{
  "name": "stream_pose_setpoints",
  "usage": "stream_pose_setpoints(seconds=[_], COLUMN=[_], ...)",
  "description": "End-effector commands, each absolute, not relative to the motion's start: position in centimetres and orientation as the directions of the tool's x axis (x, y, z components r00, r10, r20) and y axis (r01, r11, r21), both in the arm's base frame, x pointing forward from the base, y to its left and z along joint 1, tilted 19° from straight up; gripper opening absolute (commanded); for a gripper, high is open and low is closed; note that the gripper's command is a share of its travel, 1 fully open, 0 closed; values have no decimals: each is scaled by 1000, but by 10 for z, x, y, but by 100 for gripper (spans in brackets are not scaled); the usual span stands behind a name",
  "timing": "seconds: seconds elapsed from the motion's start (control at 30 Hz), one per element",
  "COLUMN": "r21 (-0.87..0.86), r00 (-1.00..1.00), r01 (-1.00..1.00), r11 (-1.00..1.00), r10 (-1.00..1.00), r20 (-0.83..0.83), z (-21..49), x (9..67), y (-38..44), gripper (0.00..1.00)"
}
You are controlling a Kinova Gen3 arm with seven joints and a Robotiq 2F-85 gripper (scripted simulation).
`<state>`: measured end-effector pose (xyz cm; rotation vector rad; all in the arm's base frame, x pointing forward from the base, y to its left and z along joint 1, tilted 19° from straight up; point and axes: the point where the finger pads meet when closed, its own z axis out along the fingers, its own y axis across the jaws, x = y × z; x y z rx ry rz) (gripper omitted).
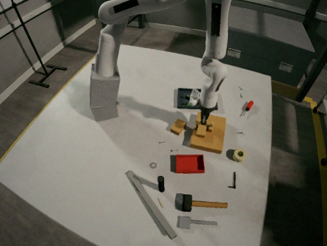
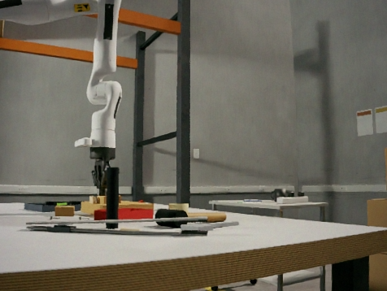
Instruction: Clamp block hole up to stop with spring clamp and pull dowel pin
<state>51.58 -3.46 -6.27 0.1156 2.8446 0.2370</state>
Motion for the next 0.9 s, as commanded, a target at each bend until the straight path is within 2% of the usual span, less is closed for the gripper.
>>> stream_pose_setpoints(seconds=[0.0, 0.87], r21=[173, 173], r00=[-956, -956], r01=[56, 56], r11=[983, 983], r10=[102, 102], r20=[-274, -274], z=[-63, -66], x=[516, 515], y=[-38, -60], gripper=[10, 10])
